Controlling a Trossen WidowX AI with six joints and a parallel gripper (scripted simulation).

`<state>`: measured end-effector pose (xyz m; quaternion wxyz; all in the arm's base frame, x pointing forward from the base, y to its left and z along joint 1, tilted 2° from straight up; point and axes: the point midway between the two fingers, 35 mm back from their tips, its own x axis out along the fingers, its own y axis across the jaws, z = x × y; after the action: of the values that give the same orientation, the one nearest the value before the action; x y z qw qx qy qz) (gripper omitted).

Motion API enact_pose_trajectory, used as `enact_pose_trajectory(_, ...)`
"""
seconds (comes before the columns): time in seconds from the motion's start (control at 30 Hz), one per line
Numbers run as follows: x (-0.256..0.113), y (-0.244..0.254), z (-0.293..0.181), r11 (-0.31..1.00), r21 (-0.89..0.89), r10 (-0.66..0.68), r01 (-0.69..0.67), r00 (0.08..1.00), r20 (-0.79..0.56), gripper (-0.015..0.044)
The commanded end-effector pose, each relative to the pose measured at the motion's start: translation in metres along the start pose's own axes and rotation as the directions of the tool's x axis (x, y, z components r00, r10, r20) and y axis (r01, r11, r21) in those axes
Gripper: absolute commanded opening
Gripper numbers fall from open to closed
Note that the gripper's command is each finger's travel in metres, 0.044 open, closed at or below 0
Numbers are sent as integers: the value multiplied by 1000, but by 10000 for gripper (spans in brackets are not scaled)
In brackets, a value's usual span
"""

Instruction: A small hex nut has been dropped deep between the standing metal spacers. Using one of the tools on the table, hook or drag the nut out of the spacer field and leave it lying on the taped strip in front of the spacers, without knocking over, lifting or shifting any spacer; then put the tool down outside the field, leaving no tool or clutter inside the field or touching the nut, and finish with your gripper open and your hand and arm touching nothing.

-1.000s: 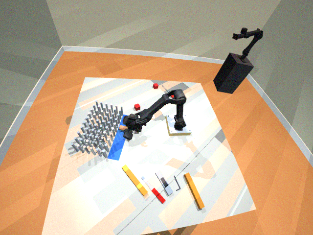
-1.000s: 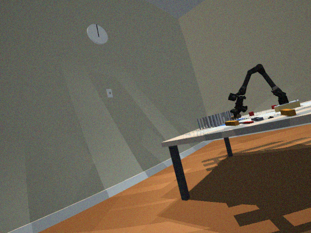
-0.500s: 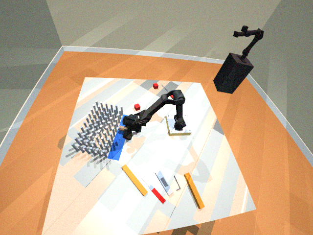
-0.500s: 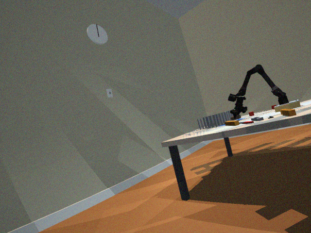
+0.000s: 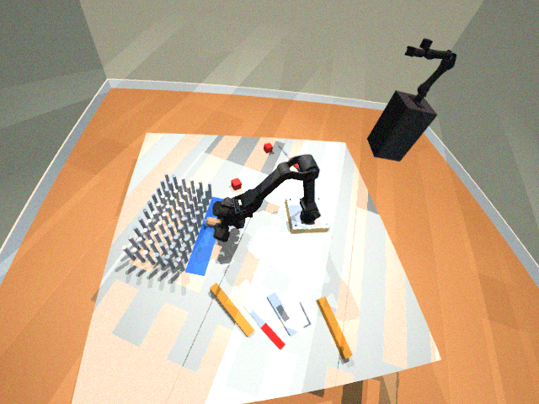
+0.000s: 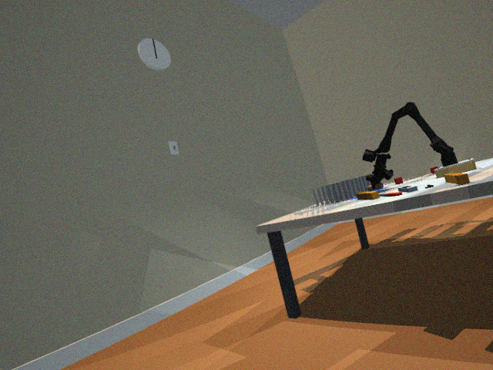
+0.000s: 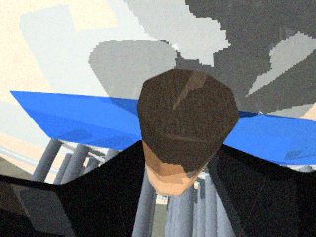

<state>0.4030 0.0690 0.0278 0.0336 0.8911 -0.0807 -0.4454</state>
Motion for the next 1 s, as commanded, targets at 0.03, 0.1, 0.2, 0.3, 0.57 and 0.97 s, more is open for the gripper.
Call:
enact_pose_trajectory(0.03, -4, 0, 0, 1000, 8, -2, 2, 1000, -10, 0)
enact_pose_trajectory(0.1, -5, 0, 1, 1000, 9, -2, 2, 1000, -10, 0)
enact_pose_trajectory(0.2, -6, 0, 2, 1000, 9, -1, 1, 1000, -10, 0)
enact_pose_trajectory(0.3, -7, 0, 4, 1000, 9, -1, 1, 1000, -10, 0)
enact_pose_trajectory(0.57, -11, 0, 8, 1000, 10, 0, 1, 1000, -9, 0)
enact_pose_trajectory(0.97, -15, 0, 14, 1000, 11, 0, 0, 1000, -8, 0)
